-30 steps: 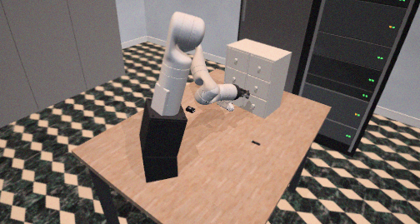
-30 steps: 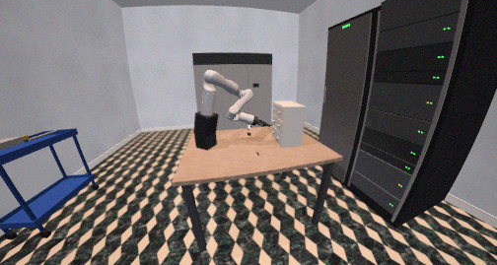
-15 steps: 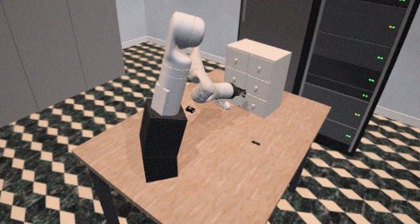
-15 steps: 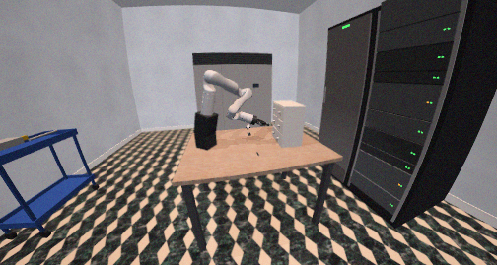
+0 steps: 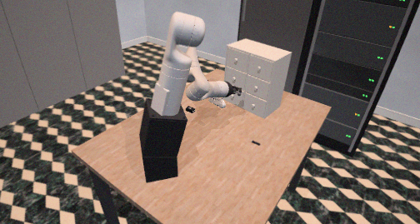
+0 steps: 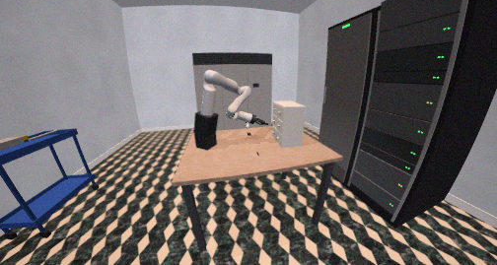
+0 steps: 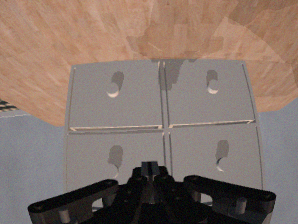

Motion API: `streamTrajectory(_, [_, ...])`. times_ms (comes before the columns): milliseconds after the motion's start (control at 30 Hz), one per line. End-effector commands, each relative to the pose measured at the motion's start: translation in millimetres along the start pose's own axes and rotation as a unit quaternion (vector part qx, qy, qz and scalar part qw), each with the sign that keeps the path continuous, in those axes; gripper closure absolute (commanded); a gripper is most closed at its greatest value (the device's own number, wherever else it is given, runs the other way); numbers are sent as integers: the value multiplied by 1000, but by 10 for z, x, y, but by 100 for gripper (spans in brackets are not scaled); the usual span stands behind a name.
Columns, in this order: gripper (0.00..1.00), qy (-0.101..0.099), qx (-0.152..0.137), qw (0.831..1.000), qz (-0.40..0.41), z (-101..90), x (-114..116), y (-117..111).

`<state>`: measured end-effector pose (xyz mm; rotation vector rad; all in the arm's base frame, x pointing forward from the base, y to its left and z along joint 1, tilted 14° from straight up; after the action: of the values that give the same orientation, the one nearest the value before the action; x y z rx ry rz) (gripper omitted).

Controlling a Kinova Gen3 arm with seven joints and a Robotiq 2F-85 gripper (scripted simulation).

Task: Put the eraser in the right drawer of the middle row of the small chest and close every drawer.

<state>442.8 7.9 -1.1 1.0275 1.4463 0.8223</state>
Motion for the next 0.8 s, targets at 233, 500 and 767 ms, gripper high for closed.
streamTrajectory(233, [100,3,-3,1000,2,-29,179,77])
streamTrajectory(500, [100,3,-3,1000,2,-60,304,112])
streamTrajectory(767, [100,3,-3,1000,2,-90,430,147])
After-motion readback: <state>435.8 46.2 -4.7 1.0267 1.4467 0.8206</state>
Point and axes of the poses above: the point where the finger pads meet when closed, its own z axis out along the fingers, its own x axis across the jaws, y = z × x, the point moved 5 cm from there along -z, back along the fingers, and after that the axes turned 15 degrees about -z, right-handed, at the moved point
